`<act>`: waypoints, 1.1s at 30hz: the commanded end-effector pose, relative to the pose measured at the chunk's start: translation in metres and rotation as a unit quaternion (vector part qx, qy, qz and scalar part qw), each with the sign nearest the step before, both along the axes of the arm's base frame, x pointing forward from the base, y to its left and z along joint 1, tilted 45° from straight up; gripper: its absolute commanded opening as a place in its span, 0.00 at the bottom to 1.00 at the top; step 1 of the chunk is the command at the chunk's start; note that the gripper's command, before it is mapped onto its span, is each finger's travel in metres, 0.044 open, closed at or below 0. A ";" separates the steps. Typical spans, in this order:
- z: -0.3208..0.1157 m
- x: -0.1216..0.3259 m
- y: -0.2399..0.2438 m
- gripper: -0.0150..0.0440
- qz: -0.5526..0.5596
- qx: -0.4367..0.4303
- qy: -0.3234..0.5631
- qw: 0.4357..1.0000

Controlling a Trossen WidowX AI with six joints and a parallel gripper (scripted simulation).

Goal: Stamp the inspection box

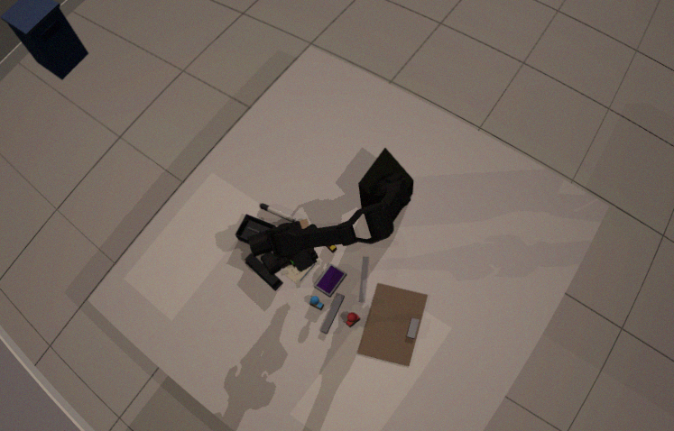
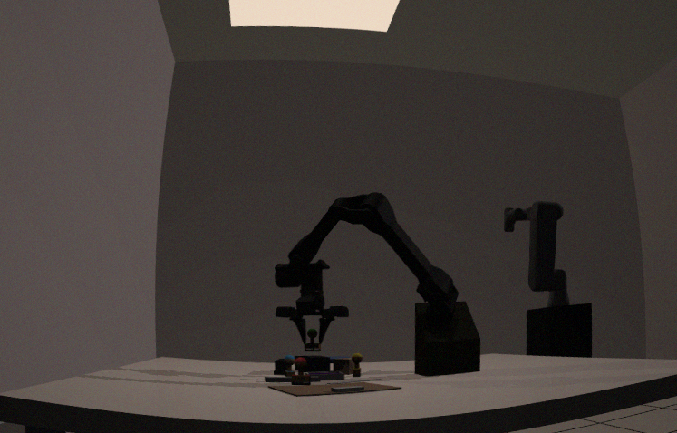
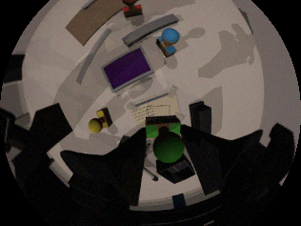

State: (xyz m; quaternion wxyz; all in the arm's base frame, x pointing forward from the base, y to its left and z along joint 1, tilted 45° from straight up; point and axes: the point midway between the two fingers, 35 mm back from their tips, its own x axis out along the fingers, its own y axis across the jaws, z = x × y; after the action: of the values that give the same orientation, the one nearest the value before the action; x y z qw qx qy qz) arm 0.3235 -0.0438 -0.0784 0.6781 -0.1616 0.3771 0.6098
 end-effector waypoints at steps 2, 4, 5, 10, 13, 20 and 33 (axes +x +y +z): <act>0.021 -0.002 0.013 0.25 -0.001 -0.003 0.000 1.000; 0.029 -0.004 0.019 0.25 -0.001 -0.004 0.000 1.000; 0.033 -0.005 0.022 0.25 -0.001 -0.004 0.001 1.000; 0.051 -0.011 0.037 0.25 -0.002 -0.006 0.001 1.000; 0.061 -0.015 0.045 0.25 -0.002 -0.007 0.001 1.000; 0.084 -0.027 0.065 0.25 -0.002 -0.007 0.001 1.000; 0.118 -0.059 0.100 0.25 -0.002 -0.006 0.001 1.000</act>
State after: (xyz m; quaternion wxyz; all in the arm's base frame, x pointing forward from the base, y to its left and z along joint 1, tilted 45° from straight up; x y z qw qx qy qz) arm 0.2756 0.0463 0.0301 0.6763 -0.1674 0.3820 0.6072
